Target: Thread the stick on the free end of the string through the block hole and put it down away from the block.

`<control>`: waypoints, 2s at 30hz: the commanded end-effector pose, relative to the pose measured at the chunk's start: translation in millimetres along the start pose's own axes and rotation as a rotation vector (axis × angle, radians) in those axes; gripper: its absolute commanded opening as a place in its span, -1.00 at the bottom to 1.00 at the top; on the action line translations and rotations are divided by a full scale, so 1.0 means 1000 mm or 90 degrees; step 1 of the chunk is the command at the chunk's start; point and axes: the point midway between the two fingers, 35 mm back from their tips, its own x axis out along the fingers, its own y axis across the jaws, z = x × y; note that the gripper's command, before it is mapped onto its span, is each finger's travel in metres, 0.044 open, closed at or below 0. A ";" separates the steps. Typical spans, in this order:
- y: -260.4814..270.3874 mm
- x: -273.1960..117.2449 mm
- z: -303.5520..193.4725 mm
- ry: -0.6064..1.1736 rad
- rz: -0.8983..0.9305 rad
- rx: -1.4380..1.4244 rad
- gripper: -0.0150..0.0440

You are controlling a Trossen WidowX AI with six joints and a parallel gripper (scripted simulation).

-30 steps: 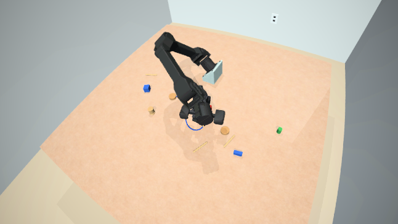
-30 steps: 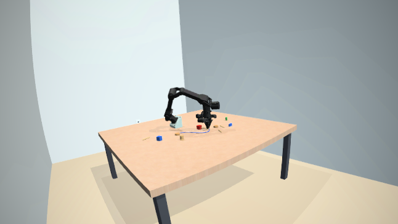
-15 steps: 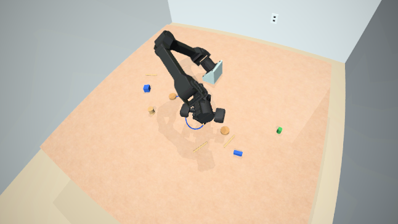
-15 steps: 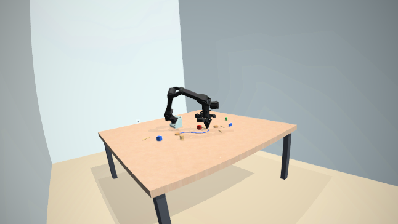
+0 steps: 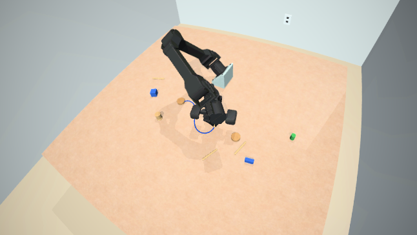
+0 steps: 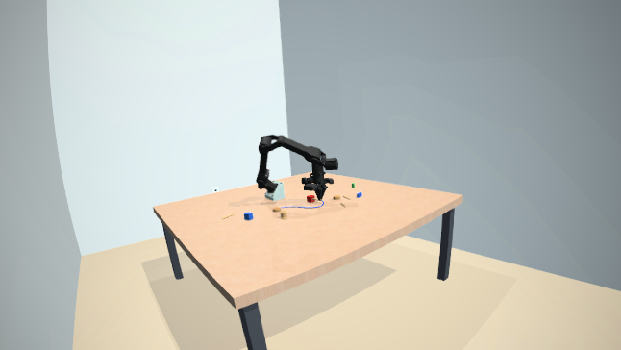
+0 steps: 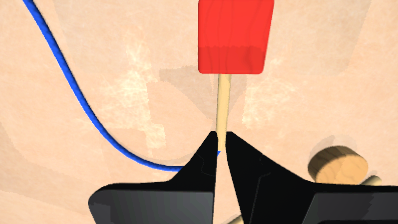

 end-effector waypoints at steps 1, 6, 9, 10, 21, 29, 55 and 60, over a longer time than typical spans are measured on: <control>0.000 -0.003 0.006 0.003 -0.005 0.003 -0.49; 0.000 -0.003 0.014 0.003 -0.005 0.003 -0.49; 0.000 -0.003 0.018 0.003 -0.005 0.003 -0.49; 0.000 -0.003 0.019 0.003 -0.005 0.003 -0.49; -0.001 -0.002 0.036 0.003 -0.005 0.003 -0.49; -0.001 0.000 0.035 0.000 0.000 -0.002 -0.08; -0.003 -0.078 0.049 0.002 -0.003 0.569 -0.08; -0.003 -0.078 0.058 -0.002 -0.003 0.874 -0.08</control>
